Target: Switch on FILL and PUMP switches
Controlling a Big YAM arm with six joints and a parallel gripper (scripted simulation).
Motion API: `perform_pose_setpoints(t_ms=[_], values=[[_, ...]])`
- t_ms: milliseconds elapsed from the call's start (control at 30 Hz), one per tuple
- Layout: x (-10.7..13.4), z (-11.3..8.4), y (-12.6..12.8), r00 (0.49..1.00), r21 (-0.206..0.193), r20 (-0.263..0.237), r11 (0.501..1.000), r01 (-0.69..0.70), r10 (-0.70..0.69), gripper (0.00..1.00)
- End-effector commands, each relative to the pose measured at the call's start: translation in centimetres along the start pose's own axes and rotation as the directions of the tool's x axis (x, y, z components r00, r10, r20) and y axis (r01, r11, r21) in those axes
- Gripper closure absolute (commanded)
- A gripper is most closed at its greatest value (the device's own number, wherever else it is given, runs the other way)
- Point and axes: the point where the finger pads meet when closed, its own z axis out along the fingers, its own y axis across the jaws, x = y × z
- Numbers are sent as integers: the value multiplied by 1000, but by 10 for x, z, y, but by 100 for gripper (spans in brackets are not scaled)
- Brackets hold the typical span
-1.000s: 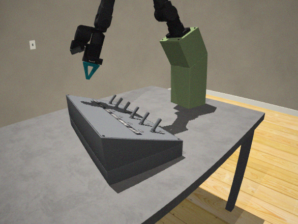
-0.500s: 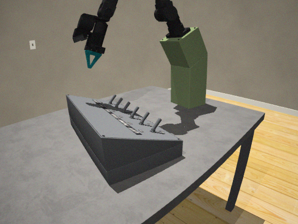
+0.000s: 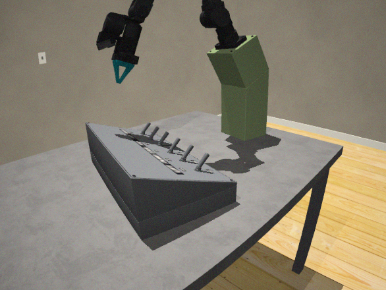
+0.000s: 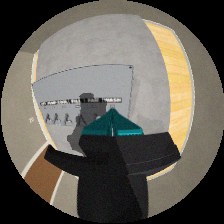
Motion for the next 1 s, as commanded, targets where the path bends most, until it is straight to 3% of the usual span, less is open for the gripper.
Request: perform_pose_setpoints(t_ms=[0,133,167,233,267,400,500,567,633,967], values=[[0,3,10,1000,-12,10,1000,-1,2,100],[45,18,55,1000,-14,-6,1000,-5,5,100],[45,18,55,1000,-14,-6,1000,-5,5,100],[82,21,87,1000,-14,-13,1000,-5,5,100],[82,21,87,1000,-14,-13,1000,-5,5,100],[155,8,132,1000,-14,-7,1000,-3,3,100],[183,-2,144,1000,-15,4,1000,-1,1,100],[183,-2,144,1000,-15,4,1000,-1,1,100],[170,-5,142,998,-11,44,999,-33,33,100],[182,-6,146,1000,-20,21,1000,-11,12,100]])
